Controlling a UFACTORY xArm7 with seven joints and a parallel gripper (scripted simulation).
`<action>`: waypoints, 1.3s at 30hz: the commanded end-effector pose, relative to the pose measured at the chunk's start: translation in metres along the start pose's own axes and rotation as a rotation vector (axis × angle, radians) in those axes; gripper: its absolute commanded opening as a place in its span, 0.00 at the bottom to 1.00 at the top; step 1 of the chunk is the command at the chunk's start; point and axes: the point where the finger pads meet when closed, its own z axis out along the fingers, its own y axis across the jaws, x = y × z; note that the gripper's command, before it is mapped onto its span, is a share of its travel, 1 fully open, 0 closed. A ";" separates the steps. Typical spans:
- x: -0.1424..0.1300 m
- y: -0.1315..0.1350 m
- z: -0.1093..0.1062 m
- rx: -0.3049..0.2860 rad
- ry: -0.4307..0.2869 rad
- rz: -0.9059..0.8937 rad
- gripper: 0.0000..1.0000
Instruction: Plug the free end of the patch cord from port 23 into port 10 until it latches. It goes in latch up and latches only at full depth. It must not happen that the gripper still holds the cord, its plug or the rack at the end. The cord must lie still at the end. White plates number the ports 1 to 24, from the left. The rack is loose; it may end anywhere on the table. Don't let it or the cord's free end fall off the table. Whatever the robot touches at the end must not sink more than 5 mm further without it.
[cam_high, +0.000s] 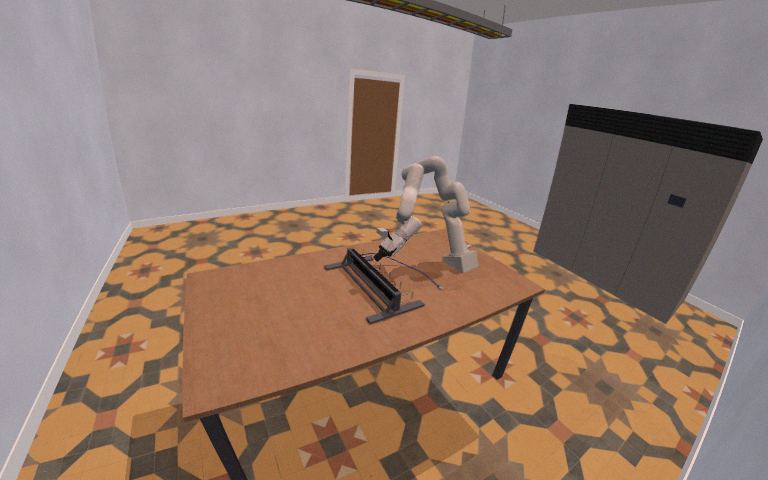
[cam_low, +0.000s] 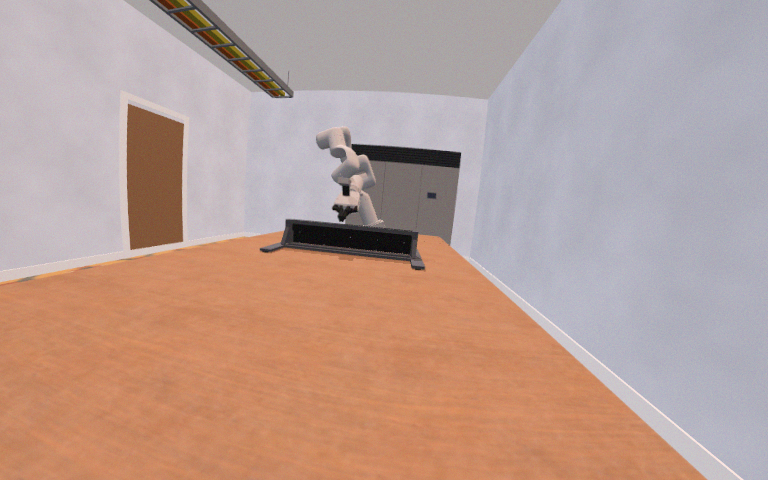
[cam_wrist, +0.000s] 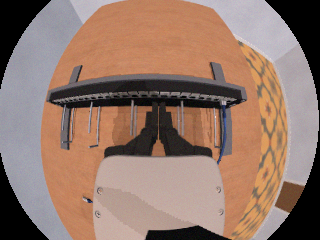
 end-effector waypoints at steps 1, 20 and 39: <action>0.002 0.000 -0.003 0.001 0.004 0.000 0.00; 0.002 0.000 -0.111 0.001 0.004 0.000 0.00; 0.002 0.003 -0.140 0.001 0.004 0.000 0.00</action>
